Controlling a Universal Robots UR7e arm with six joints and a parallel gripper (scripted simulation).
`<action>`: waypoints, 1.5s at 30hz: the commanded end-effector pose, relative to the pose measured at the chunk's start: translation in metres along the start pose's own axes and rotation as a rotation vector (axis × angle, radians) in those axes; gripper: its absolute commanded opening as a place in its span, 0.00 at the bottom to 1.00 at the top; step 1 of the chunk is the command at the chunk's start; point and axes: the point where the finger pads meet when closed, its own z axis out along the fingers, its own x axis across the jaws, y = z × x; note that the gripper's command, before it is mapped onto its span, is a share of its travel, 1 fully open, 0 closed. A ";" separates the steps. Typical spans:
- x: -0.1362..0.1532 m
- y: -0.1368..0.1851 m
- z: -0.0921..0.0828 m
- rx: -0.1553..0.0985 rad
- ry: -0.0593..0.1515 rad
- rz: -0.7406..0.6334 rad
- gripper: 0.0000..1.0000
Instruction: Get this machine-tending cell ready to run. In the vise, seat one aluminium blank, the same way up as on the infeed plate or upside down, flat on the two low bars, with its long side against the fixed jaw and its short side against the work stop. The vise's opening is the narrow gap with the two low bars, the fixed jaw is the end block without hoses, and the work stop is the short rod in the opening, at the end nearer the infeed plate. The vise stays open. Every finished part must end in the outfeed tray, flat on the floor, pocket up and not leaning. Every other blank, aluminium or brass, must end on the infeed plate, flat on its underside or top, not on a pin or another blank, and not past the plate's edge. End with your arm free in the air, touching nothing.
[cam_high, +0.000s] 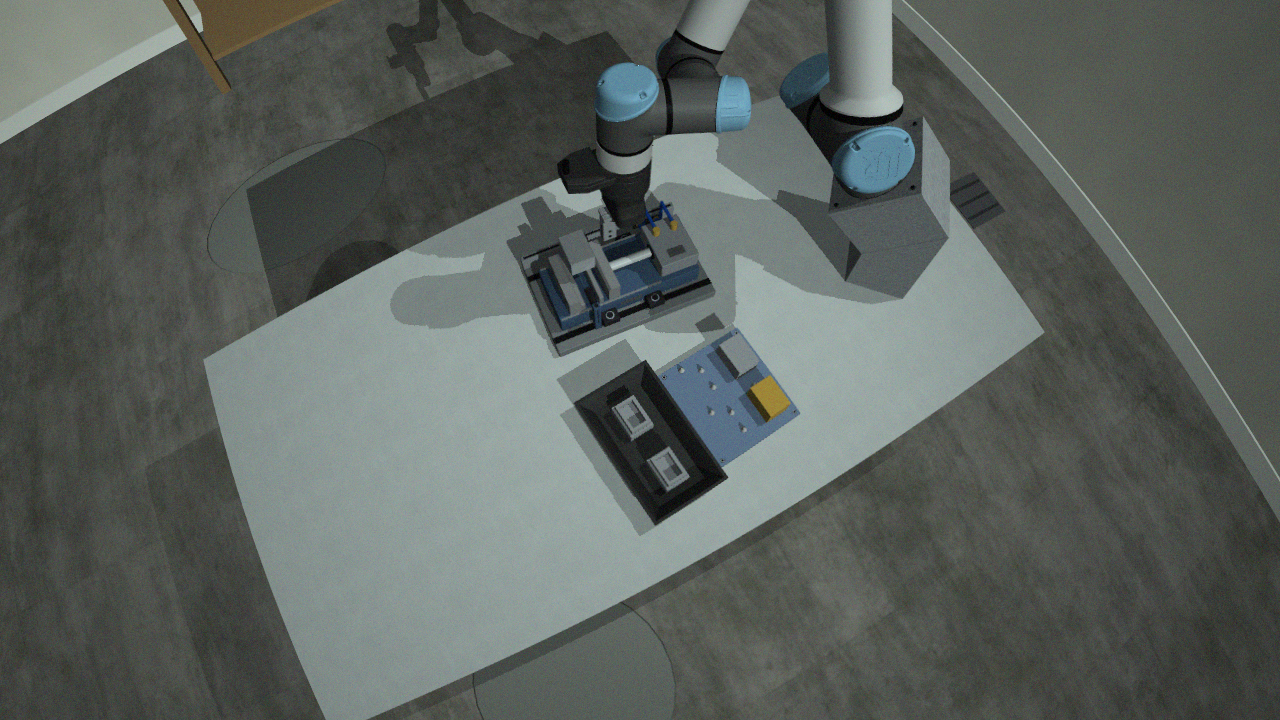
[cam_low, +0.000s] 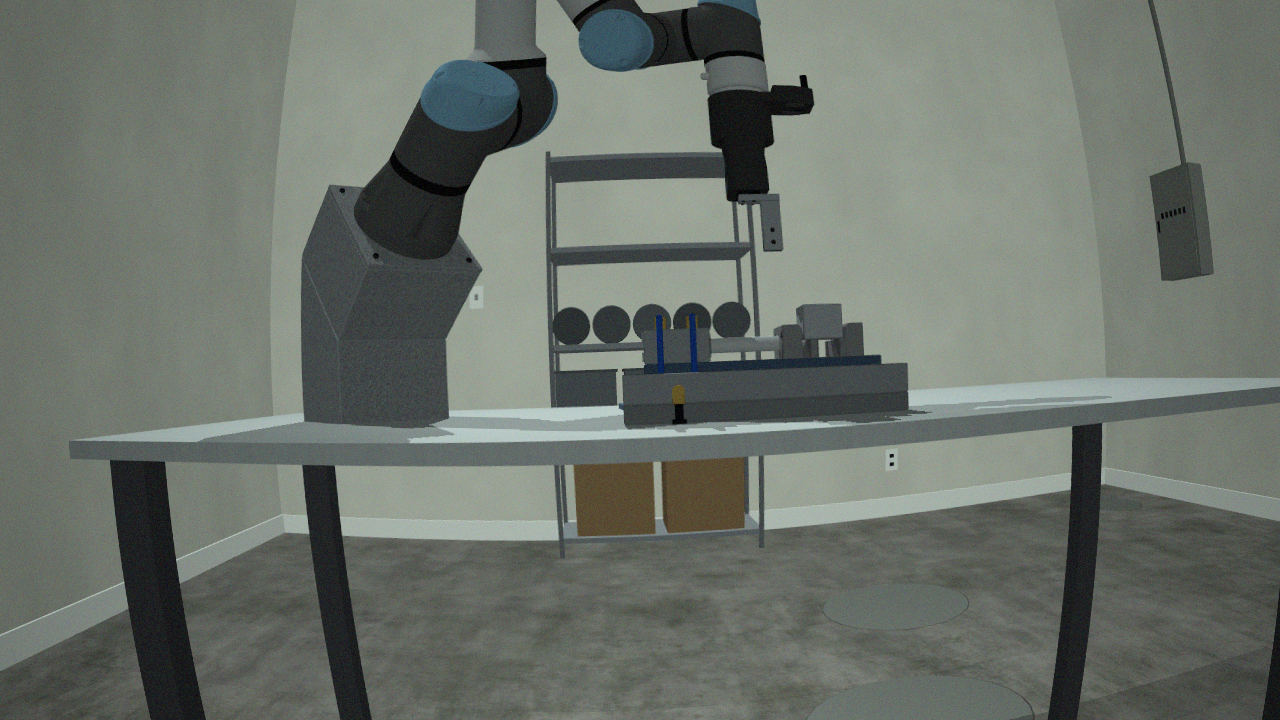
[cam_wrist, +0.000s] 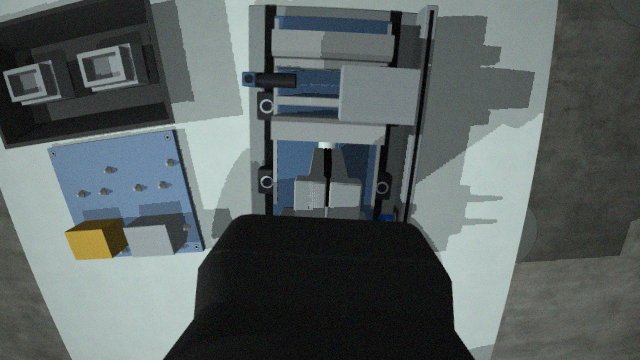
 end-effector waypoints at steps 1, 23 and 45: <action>0.000 0.000 0.000 0.001 0.000 0.000 0.00; 0.000 0.000 0.000 0.001 0.000 0.000 0.00; 0.011 -0.005 0.000 0.000 0.000 0.306 0.00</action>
